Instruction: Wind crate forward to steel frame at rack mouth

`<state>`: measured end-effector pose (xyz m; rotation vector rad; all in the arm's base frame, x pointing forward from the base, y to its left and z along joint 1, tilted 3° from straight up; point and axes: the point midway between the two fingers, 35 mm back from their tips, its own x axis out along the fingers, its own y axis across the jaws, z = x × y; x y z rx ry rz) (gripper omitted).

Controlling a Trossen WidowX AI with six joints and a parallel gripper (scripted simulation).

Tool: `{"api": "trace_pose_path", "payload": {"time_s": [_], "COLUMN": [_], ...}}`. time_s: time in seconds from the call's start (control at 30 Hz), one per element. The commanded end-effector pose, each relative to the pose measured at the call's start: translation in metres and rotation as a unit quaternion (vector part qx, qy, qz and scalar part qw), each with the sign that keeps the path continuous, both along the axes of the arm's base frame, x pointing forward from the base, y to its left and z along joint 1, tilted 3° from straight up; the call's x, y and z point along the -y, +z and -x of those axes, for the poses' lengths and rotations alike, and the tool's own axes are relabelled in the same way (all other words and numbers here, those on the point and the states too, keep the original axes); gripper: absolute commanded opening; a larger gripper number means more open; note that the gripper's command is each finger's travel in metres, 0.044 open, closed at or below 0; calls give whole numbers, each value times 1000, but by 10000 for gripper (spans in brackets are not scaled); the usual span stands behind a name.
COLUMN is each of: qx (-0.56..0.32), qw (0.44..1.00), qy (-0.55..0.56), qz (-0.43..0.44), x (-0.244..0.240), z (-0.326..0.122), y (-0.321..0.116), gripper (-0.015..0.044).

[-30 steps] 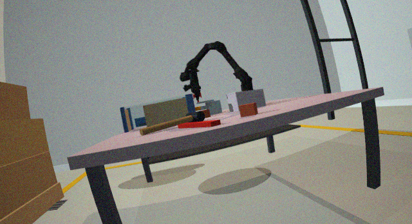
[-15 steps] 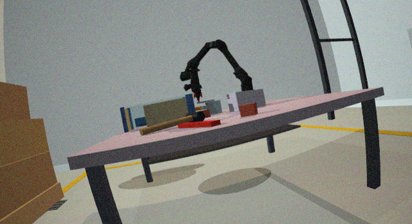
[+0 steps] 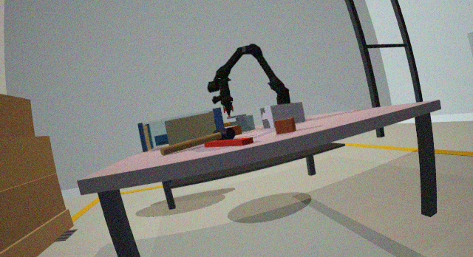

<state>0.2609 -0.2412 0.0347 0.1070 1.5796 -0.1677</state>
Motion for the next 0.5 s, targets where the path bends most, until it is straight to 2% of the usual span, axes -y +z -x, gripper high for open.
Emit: {"api": "trace_pose_path", "payload": {"time_s": [0.0, 0.47], "qx": [-6, -7], "qw": [1000, 1000], "qy": [1, 1], "qz": [-15, -15], "x": [-15, -30], "z": [5, 14], "y": [-1, -1], "gripper": [0, 0]}}
